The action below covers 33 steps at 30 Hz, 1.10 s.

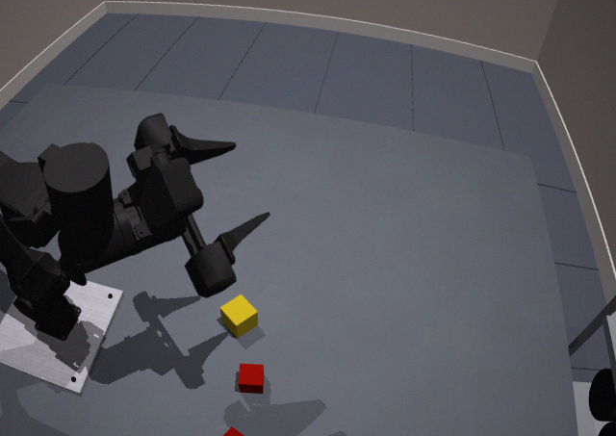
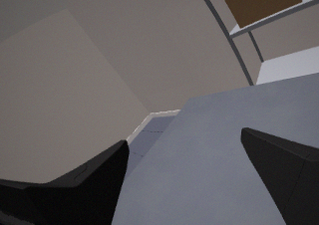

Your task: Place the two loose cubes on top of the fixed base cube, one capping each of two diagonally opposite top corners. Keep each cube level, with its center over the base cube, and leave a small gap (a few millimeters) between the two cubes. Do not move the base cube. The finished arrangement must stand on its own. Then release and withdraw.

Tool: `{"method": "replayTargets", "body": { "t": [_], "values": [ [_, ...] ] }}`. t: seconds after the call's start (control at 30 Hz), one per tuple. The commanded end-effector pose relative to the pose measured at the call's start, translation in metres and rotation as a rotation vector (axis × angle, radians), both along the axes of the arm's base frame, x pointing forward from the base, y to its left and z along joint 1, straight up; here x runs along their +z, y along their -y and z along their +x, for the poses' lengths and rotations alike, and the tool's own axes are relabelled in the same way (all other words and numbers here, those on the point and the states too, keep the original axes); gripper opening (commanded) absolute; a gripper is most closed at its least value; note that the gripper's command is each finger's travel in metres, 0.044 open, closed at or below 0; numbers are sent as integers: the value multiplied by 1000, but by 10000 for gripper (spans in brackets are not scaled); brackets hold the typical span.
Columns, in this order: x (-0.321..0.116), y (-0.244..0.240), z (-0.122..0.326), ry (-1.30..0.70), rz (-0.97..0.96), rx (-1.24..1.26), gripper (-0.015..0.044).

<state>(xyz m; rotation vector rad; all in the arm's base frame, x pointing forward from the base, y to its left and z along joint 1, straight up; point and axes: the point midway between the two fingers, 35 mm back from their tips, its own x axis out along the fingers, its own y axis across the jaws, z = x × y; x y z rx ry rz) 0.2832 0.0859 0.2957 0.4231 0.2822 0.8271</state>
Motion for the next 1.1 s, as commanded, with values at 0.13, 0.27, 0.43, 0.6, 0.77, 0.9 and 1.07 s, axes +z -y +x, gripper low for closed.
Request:
{"method": "replayTargets", "body": {
  "t": [0.13, 0.27, 0.43, 0.6, 0.77, 0.9, 1.07],
  "values": [
    [-10, 7, 24, -225, 68, -99, 269],
    [-27, 16, 46, -477, 131, -224, 265],
    [-53, 27, 65, -777, 181, -398, 265],
    [-80, 38, 73, -1052, 199, -596, 265],
    [-105, 50, 72, -1292, 179, -818, 265],
    [-121, 60, 66, -1452, 135, -1011, 265],
    [-133, 74, 53, -1601, 41, -1269, 265]
  ]
}}
